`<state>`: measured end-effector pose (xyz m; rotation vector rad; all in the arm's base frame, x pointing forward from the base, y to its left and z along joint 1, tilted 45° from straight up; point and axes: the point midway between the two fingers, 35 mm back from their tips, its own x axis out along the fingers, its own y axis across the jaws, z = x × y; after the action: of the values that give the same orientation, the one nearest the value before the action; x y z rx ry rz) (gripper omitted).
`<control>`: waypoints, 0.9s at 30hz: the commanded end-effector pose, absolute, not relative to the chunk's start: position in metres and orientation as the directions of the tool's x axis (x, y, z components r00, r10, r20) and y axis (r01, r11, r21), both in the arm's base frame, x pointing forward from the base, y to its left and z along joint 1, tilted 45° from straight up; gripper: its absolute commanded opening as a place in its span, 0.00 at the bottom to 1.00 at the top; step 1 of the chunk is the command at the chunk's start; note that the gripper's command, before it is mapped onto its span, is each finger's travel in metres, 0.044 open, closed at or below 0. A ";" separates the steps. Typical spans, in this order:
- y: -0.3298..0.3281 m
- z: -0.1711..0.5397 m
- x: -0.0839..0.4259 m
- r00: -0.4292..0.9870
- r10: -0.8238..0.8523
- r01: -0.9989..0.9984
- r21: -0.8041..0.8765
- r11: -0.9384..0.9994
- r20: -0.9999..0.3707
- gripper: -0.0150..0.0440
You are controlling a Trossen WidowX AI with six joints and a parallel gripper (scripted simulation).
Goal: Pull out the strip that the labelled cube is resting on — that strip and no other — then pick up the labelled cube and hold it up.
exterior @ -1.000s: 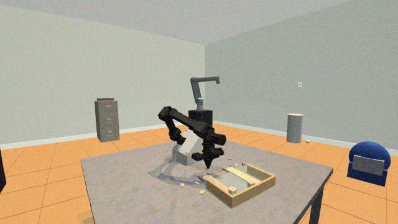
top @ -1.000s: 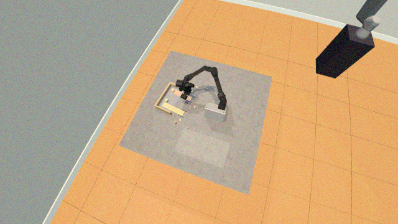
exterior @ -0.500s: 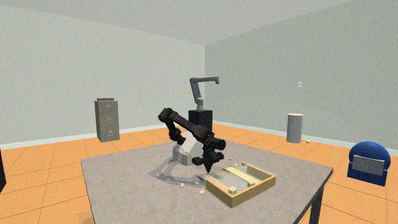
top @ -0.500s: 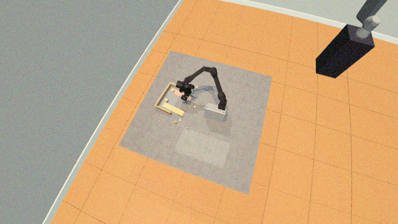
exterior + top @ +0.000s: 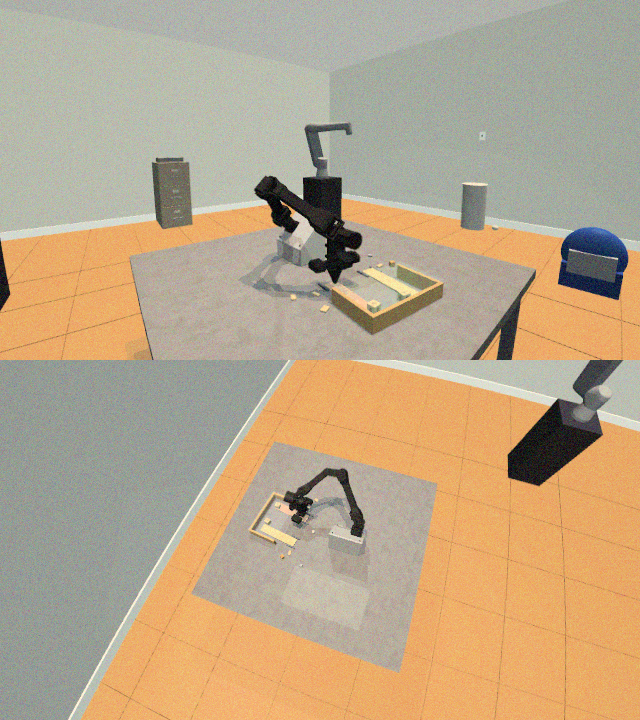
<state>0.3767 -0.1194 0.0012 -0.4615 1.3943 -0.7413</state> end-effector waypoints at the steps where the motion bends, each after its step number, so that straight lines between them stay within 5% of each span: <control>1: -0.125 -0.006 0.374 0.002 -0.704 0.185 -0.692 0.698 -0.710 0.25; 27: -0.127 -0.008 0.374 0.002 -0.705 0.185 -0.692 0.698 -0.710 0.25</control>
<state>0.3743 -0.1264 -0.0069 -0.4645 1.4036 -0.7420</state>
